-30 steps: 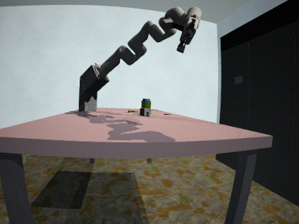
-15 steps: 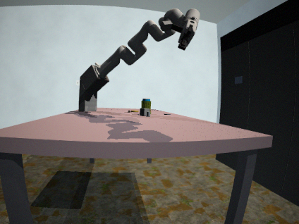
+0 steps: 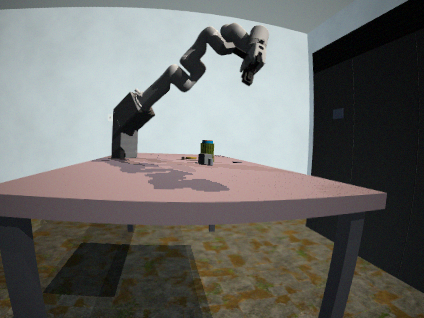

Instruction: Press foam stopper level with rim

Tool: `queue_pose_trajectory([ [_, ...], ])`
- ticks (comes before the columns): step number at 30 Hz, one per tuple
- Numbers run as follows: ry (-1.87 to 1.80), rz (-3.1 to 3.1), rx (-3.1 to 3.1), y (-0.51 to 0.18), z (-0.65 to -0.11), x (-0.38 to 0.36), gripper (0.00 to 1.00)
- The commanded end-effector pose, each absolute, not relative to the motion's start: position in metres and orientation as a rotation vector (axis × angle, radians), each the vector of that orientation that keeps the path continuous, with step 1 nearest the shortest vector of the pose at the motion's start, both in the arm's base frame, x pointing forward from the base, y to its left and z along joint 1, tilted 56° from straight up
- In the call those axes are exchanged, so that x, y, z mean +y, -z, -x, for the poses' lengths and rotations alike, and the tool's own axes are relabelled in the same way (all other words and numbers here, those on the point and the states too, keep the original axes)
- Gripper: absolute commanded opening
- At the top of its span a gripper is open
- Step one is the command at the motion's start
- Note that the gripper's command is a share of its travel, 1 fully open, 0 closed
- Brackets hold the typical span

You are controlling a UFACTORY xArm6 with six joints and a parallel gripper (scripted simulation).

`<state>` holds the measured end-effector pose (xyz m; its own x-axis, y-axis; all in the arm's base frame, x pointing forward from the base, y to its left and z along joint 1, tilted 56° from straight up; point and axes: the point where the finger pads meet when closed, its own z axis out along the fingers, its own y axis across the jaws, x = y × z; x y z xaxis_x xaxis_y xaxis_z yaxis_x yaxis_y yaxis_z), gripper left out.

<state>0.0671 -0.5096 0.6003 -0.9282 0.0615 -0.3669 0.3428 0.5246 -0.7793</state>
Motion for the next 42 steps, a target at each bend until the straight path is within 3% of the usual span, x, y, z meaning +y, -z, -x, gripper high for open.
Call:
queue_pose_trajectory([
  [1, 1.413, -0.202, 2.463, -0.577, -0.084, -0.483, 0.0],
  [10, 1.449, 0.013, 2.473, -0.537, -0.113, -0.442, 0.0],
  [21, 1.509, 0.61, 2.436, -0.432, -0.188, -0.339, 0.0],
  [42, 1.514, 1.113, 2.326, -0.33, -0.26, -0.236, 0.0],
])
